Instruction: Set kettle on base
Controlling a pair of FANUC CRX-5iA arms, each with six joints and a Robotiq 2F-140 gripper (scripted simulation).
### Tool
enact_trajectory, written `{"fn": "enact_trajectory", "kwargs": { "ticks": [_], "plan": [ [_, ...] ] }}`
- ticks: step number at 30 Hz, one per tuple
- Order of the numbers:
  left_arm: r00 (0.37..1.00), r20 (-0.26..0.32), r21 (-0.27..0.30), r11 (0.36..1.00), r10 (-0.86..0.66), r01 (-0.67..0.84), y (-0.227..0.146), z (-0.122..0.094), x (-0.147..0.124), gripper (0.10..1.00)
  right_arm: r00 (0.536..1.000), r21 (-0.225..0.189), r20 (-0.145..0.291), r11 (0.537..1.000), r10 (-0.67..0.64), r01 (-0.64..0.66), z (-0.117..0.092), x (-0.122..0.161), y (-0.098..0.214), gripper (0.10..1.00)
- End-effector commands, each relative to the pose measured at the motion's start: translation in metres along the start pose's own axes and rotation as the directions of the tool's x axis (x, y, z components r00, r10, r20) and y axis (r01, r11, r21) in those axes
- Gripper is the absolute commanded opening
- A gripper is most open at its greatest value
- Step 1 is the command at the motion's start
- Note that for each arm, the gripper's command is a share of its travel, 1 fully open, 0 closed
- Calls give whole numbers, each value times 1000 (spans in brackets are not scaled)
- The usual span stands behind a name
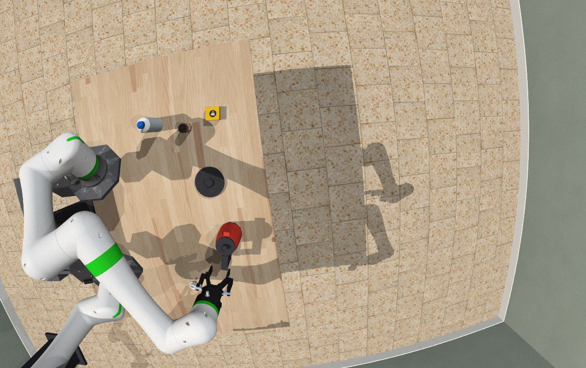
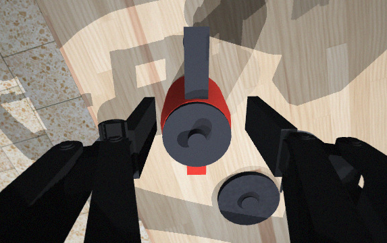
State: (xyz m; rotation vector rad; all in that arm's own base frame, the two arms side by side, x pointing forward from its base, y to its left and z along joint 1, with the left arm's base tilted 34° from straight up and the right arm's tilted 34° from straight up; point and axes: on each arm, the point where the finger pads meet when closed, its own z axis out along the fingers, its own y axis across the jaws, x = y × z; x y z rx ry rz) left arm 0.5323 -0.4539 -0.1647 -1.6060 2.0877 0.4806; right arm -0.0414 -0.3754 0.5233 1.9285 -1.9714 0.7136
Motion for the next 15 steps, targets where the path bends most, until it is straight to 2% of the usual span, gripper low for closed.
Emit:
{"fn": "enact_trajectory", "kwargs": {
  "ticks": [1, 15],
  "plan": [
    [1000, -1, 2, 1000, 0, 0, 0, -2, 0, 522, 1000, 0, -2, 1000, 0, 0, -1, 0, 0, 1000],
    [1000, -1, 2, 1000, 0, 0, 0, 0, 0, 522, 1000, 0, -2, 1000, 0, 0, -1, 0, 0, 1000]
  ]
}}
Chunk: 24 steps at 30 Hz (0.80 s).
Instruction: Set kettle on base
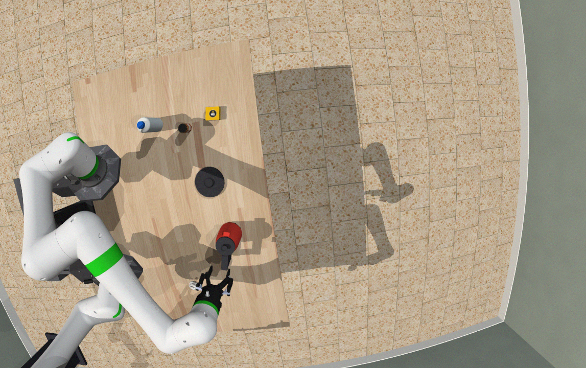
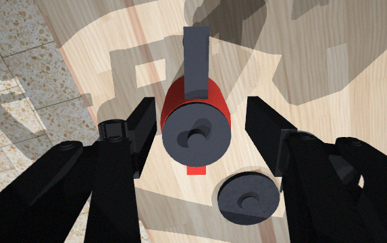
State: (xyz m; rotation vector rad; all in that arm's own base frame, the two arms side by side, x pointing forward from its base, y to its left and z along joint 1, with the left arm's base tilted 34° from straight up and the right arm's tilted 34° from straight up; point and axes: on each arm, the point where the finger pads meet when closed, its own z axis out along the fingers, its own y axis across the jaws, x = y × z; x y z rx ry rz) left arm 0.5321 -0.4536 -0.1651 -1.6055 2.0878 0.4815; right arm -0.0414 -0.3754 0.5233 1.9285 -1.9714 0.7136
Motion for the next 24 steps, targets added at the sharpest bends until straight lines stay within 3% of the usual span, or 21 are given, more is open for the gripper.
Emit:
{"fn": "enact_trajectory", "kwargs": {
  "ticks": [1, 10, 24],
  "plan": [
    [1000, -2, 2, 1000, 0, 0, -1, 1, 0, 522, 1000, 0, -2, 1000, 0, 0, -1, 0, 0, 1000],
    [1000, -2, 2, 1000, 0, 0, -1, 17, 0, 522, 1000, 0, -2, 1000, 0, 0, -1, 0, 0, 1000],
    [1000, -2, 2, 1000, 0, 0, -1, 82, 0, 522, 1000, 0, -2, 1000, 0, 0, -1, 0, 0, 1000]
  ]
}}
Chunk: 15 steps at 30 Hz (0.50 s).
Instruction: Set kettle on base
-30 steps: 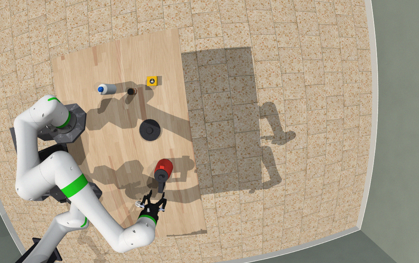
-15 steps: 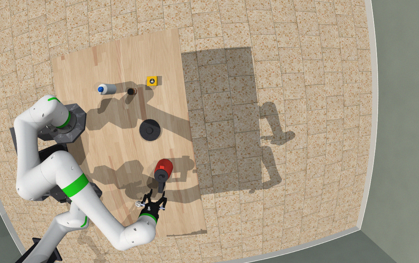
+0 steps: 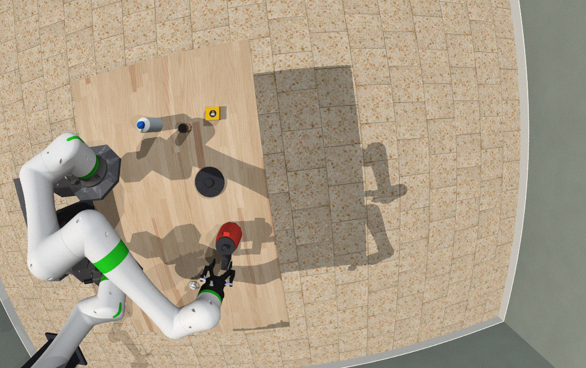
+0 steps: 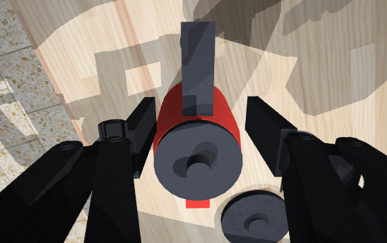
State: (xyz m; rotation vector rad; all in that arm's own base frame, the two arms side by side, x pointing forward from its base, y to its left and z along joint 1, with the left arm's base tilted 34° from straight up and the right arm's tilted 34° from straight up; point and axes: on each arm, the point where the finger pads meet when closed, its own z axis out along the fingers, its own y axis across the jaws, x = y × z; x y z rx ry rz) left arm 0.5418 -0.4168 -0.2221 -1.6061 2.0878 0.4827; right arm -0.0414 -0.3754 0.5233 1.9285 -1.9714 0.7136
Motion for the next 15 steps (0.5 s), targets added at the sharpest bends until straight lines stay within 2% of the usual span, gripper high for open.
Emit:
{"fn": "enact_trajectory", "kwargs": {
  "ticks": [1, 3, 9, 15],
  "plan": [
    [1000, -2, 3, 1000, 0, 0, -1, 18, 1, 522, 1000, 0, -2, 1000, 0, 0, -1, 0, 0, 1000],
    [1000, -2, 3, 1000, 0, 0, -1, 18, 1, 522, 1000, 0, -2, 1000, 0, 0, -1, 0, 0, 1000],
    [1000, -2, 3, 1000, 0, 0, -1, 36, 1, 522, 1000, 0, -2, 1000, 0, 0, -1, 0, 0, 1000],
    [1000, -2, 3, 1000, 0, 0, -1, 40, 1, 522, 1000, 0, -2, 1000, 0, 0, -1, 0, 0, 1000]
  ]
}}
